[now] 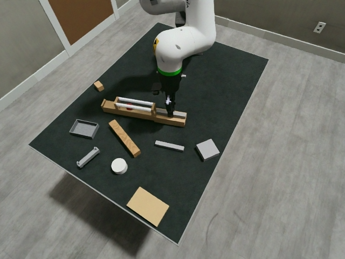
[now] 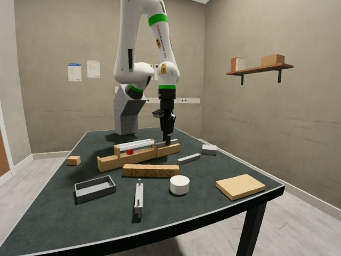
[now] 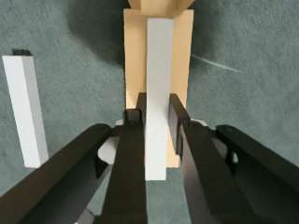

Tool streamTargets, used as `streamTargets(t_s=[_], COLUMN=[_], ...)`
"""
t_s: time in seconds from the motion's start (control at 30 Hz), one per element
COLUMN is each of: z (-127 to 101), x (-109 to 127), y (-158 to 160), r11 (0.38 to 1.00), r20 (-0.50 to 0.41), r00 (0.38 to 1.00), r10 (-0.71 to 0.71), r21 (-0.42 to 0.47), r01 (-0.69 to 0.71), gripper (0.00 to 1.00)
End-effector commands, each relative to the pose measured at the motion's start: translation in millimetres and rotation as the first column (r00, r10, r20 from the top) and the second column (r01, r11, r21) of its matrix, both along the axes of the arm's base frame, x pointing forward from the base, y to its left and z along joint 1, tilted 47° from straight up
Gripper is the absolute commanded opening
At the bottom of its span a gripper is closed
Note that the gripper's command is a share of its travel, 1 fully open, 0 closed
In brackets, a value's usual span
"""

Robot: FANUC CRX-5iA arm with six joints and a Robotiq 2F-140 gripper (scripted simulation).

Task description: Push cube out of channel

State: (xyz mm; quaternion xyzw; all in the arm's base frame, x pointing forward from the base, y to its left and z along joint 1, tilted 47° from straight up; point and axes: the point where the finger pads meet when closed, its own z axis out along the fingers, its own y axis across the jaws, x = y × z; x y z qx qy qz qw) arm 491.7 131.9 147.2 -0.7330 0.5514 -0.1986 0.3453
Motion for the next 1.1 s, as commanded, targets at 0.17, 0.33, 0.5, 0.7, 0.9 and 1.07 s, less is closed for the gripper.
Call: streamTargets(t_s=[0.17, 0.33, 0.5, 0.7, 0.9, 1.07], z=[0.7, 0.7, 0.7, 0.7, 0.5, 0.2], x=[0.2, 0.2, 0.2, 0.2, 0.9, 2.2], y=[0.0, 0.0, 0.0, 0.0, -2.0, -5.9], r11=[1.0, 1.0, 1.0, 1.0, 1.0, 1.0], r20=[0.001, 0.001, 0.001, 0.001, 0.001, 0.001], r00=[1.0, 1.0, 1.0, 1.0, 1.0, 1.0], r10=[0.0, 0.0, 0.0, 0.0, -0.001, -0.001], r21=[0.0, 0.0, 0.0, 0.0, 0.0, 0.0], r01=[0.0, 0.0, 0.0, 0.0, 0.001, 0.001], gripper=[0.1, 0.1, 0.1, 0.1, 0.1, 0.1])
